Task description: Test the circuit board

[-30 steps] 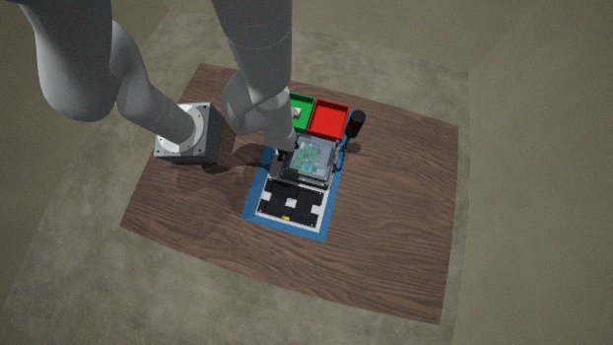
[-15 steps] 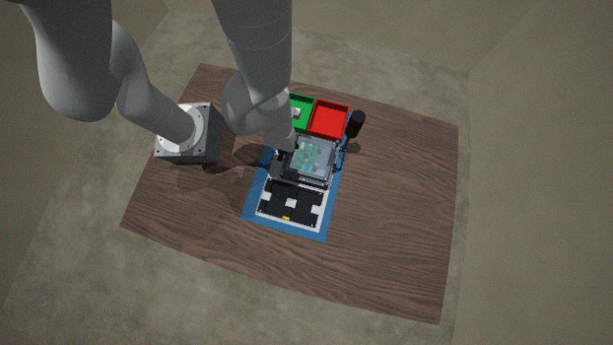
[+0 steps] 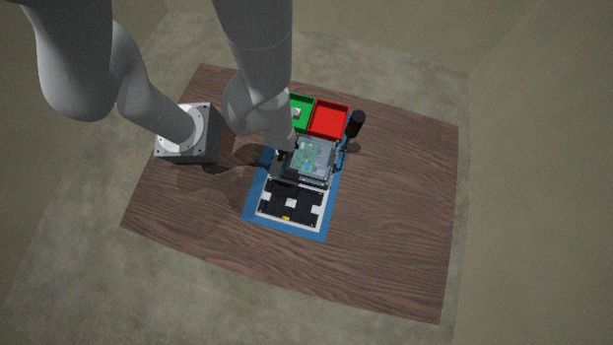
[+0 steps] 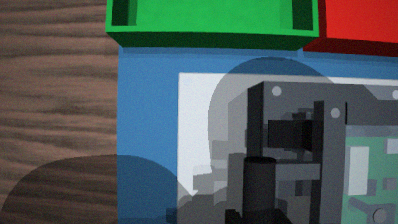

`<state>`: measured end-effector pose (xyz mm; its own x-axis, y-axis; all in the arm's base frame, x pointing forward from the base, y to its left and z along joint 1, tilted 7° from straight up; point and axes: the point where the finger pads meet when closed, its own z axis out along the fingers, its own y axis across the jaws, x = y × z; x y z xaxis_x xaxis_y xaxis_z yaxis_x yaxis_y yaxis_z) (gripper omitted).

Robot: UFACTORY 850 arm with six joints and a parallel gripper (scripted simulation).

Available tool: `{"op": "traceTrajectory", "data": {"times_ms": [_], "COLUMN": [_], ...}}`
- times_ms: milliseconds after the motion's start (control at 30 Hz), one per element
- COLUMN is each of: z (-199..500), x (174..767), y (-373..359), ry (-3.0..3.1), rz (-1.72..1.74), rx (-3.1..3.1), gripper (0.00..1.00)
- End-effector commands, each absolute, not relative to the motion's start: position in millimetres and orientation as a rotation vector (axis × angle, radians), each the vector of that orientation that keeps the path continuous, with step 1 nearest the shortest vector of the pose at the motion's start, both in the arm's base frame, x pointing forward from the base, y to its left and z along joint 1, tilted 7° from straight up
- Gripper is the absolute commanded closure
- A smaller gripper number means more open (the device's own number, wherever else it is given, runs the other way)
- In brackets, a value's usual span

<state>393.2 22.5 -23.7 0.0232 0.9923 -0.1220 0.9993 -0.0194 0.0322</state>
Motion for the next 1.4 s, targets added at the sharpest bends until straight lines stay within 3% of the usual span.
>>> {"op": "traceTrajectory", "data": {"times_ms": [0,800,833,1367], "z": [-24.0,-25.1,-25.1,-25.1], "x": [393.9,393.9,393.9,393.9], "y": [22.4,22.3,22.3,22.3], "ry": [2.120,2.120,2.120,2.120], "rz": [-0.097,-0.097,-0.097,-0.097], "rx": [2.165,2.165,2.165,2.165], "gripper": [1.00,1.00,0.76,0.76]}}
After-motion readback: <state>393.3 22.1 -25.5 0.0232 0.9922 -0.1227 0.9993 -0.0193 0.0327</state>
